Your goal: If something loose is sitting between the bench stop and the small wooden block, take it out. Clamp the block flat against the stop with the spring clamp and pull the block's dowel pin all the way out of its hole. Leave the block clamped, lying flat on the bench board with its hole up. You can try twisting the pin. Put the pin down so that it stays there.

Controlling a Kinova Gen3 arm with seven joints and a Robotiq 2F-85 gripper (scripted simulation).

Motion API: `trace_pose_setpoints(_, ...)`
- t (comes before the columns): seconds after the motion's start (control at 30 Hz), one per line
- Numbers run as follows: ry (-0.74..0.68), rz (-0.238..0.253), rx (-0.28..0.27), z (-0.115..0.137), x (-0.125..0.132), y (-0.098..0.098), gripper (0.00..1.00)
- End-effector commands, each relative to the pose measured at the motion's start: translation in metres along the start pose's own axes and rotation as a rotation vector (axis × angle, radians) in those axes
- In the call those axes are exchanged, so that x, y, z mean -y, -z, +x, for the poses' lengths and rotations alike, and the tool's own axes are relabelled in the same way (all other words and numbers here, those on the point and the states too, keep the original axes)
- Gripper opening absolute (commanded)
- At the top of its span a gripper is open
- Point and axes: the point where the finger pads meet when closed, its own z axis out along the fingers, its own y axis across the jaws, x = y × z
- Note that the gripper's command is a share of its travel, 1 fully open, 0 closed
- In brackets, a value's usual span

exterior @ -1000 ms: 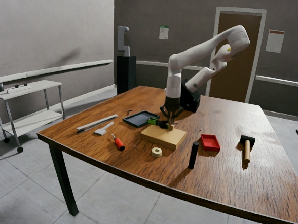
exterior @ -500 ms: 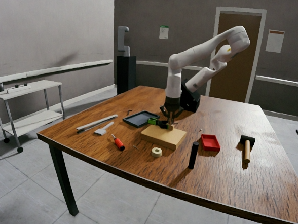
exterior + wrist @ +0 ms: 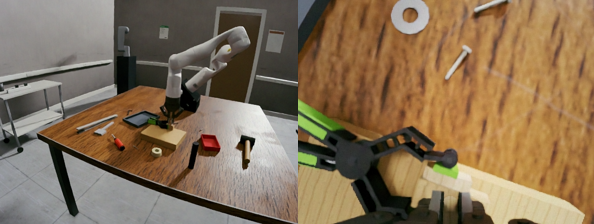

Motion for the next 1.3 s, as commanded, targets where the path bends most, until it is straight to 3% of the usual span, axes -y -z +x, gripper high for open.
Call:
trace_pose_setpoints(0.0, -0.018, 0.002, 0.003, -0.0009, 0.0006, 0.0017, 0.10)
trace_pose_setpoints(1.27, -0.194, 0.001, 0.003, -0.0009, 0.0006, 0.0018, 0.10)
